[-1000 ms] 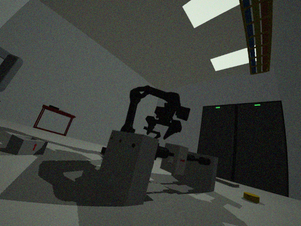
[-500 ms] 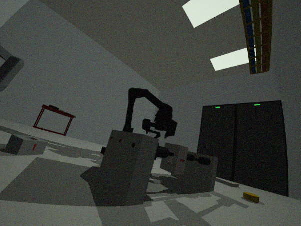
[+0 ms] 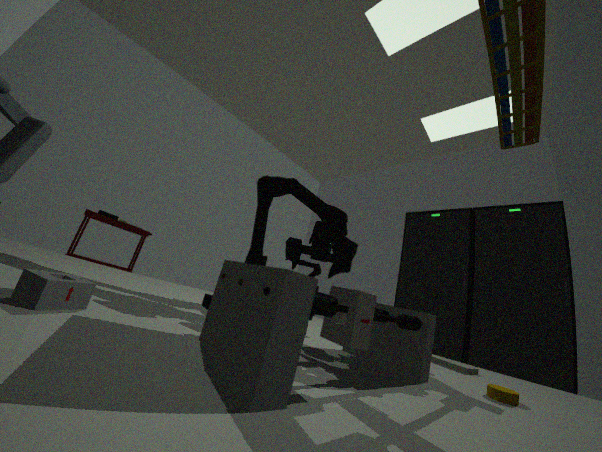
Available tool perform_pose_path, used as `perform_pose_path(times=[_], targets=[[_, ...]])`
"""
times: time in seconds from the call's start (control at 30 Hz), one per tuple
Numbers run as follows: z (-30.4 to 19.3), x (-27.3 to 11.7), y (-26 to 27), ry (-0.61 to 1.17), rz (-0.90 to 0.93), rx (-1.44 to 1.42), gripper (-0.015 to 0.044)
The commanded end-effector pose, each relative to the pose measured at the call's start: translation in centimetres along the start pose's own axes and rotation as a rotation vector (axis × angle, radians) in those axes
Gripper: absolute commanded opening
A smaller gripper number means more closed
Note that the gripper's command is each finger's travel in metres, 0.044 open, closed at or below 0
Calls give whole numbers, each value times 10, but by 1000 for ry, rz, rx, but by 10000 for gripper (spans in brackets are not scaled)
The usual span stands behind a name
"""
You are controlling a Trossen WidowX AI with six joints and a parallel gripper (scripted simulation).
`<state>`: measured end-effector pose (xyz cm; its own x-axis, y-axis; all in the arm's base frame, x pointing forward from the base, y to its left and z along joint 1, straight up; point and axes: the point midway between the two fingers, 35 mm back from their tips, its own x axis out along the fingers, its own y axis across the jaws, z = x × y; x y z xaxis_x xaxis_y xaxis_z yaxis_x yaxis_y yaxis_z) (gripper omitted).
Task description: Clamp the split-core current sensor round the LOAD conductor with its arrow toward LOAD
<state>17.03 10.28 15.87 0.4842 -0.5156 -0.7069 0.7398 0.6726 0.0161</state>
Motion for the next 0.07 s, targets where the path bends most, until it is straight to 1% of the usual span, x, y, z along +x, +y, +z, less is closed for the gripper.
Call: perform_pose_path(times=[0.0,0.03], targets=[[8,8,3,96,-89,71,440],[2,2,0,25,-27,18,440]])
